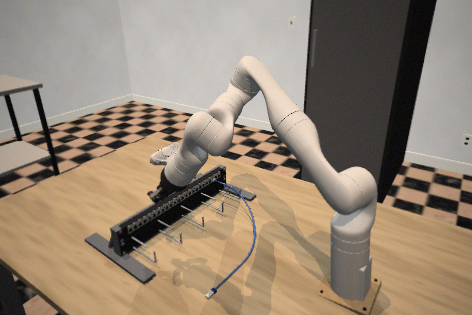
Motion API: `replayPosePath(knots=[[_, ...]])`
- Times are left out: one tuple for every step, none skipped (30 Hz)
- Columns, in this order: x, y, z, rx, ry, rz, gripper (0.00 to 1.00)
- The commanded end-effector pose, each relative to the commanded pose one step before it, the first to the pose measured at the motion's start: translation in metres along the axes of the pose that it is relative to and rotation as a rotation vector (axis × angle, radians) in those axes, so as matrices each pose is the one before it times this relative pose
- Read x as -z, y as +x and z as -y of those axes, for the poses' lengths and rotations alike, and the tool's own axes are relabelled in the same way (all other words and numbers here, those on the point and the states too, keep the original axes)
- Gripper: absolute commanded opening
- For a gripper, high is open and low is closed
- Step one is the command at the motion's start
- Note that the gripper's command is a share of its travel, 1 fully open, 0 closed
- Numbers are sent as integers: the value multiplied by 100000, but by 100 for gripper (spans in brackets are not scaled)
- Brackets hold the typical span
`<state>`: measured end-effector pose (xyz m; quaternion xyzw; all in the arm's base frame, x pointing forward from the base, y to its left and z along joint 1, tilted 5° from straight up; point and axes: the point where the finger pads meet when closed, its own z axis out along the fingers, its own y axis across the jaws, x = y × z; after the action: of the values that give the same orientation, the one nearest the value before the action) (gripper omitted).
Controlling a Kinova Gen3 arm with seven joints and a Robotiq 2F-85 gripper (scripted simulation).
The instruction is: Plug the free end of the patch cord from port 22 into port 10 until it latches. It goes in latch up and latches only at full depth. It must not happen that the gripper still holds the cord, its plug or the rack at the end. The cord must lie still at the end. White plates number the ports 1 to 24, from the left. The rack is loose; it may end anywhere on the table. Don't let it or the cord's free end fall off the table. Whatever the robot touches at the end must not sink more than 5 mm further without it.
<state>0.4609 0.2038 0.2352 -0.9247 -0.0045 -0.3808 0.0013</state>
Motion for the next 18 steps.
replayPosePath(knots=[[1346,274,-218,-457,-440,-1095,0],[333,4,1,3,-1,-8,0],[325,4,2,5,-2,-9,0],[317,4,1,2,0,-8,0],[308,4,1,3,-1,-8,0],[298,4,1,4,-2,-8,0],[287,3,1,-1,1,-7,0],[276,4,2,5,-3,-8,0],[264,3,1,0,1,-7,0],[251,3,1,4,-2,-7,0],[238,3,1,0,1,-6,0],[0,0,0,0,0,0,0],[0,0,0,0,0,0,0],[225,3,1,3,-2,-7,0],[211,2,0,-2,2,-5,0],[196,3,1,4,-2,-6,0],[181,2,0,0,0,-5,0],[166,2,0,0,0,-4,0]])
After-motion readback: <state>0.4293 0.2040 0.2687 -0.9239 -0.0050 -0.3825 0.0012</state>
